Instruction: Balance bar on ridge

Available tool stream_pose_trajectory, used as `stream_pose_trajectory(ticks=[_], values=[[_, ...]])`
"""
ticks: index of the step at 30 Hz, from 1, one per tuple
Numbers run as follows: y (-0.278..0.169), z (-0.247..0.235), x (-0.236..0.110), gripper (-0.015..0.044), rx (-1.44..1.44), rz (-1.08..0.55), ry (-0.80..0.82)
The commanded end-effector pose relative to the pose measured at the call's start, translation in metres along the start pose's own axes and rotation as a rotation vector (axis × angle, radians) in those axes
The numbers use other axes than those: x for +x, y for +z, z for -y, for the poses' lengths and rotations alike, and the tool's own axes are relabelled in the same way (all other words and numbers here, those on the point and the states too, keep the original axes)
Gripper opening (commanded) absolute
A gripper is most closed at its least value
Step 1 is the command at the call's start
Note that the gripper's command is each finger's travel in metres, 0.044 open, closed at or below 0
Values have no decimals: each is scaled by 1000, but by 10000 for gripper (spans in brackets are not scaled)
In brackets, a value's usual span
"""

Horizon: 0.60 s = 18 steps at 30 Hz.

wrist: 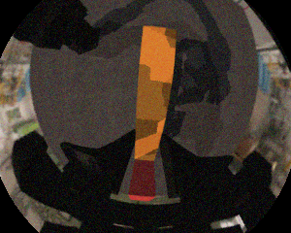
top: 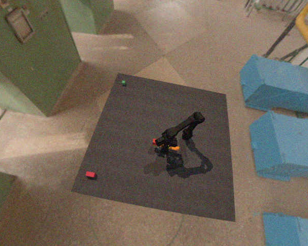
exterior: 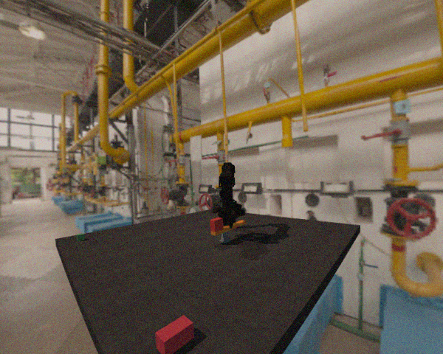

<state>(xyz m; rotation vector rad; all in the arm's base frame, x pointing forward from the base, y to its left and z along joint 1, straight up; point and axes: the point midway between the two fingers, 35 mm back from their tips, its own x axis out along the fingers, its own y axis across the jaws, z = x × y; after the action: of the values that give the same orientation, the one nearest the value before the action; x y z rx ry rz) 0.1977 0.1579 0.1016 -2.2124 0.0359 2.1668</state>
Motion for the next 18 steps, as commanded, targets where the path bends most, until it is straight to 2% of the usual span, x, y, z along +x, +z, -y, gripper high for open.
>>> stream_pose_trajectory(ticks=[1, 18], values=[[0, 0, 2, 0, -5, 0, -3], [0, 0, 3, 0, -5, 0, -3]])
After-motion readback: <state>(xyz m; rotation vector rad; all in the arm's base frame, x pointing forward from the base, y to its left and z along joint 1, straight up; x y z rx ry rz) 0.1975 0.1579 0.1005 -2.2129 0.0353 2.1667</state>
